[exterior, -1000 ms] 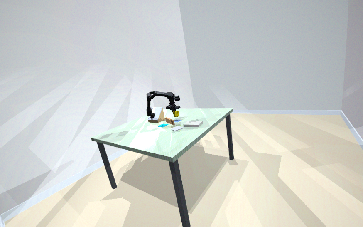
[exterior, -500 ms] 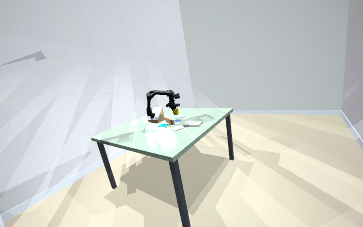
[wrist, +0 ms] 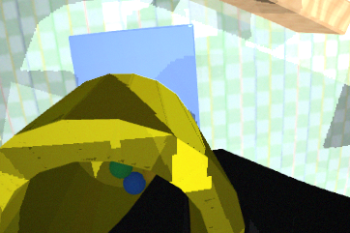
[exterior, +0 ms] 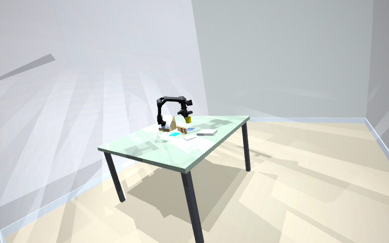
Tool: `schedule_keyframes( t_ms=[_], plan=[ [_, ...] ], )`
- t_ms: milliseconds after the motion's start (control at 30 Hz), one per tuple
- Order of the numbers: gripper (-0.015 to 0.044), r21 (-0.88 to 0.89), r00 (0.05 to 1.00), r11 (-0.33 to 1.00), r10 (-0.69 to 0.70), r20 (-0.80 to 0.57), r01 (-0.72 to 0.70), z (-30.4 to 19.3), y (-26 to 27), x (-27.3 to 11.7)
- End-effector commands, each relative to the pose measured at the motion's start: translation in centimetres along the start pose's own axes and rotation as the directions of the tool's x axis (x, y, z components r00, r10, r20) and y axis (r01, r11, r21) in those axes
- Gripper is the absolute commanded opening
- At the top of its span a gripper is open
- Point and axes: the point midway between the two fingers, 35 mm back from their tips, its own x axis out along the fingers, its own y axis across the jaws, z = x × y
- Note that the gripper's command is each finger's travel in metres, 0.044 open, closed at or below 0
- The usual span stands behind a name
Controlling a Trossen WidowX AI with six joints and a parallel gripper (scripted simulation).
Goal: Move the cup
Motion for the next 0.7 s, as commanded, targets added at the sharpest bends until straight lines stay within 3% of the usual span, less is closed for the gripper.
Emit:
schedule_keyframes(
  t_ms=[0,667],
  plan=[
    [0.0000,-0.002,1.000,1.000,0.001,0.000,-0.001,0.5,-0.2,0.0],
    [0.0000,0.000,1.000,1.000,-0.003,0.001,0.003,4.1,-1.8,-0.2]
  ],
)
